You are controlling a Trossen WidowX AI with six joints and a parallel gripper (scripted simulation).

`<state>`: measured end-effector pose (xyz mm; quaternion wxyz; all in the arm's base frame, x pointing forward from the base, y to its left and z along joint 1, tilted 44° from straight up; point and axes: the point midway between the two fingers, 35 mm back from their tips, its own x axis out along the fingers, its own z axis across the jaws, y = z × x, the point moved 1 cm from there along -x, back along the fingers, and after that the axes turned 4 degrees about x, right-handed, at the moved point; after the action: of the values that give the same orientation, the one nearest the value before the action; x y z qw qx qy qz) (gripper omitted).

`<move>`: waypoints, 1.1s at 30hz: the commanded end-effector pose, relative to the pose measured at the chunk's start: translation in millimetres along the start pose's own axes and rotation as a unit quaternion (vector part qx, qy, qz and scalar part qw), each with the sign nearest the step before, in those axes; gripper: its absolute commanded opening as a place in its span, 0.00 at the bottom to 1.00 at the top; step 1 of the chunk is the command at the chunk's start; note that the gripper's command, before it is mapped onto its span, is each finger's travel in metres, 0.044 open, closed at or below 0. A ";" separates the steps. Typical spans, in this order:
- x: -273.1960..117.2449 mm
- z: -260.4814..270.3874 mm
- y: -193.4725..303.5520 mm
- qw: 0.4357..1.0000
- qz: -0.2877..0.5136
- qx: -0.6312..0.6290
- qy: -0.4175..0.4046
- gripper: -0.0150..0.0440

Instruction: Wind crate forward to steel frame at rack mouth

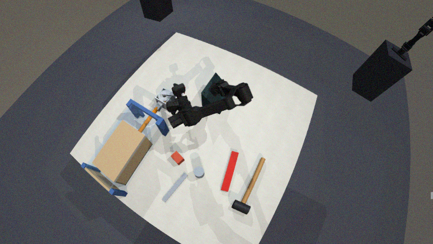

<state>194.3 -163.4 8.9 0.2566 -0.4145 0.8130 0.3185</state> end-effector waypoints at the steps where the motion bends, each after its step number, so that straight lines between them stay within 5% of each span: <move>1: 20.7 -5.4 -4.6 0.994 0.067 0.030 -0.083 1.00; 7: 52.6 -15.2 -9.8 0.938 0.177 0.078 -0.287 1.00; 16: 90.6 -55.6 -22.2 0.748 0.228 0.197 -0.591 1.00; 24: 93.4 -57.5 -23.1 0.733 0.227 0.207 -0.607 1.00; 33: 102.6 1.6 -18.4 0.732 0.227 0.207 -0.608 1.00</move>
<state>155.4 -225.4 -64.2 0.6910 0.1296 0.6006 0.3808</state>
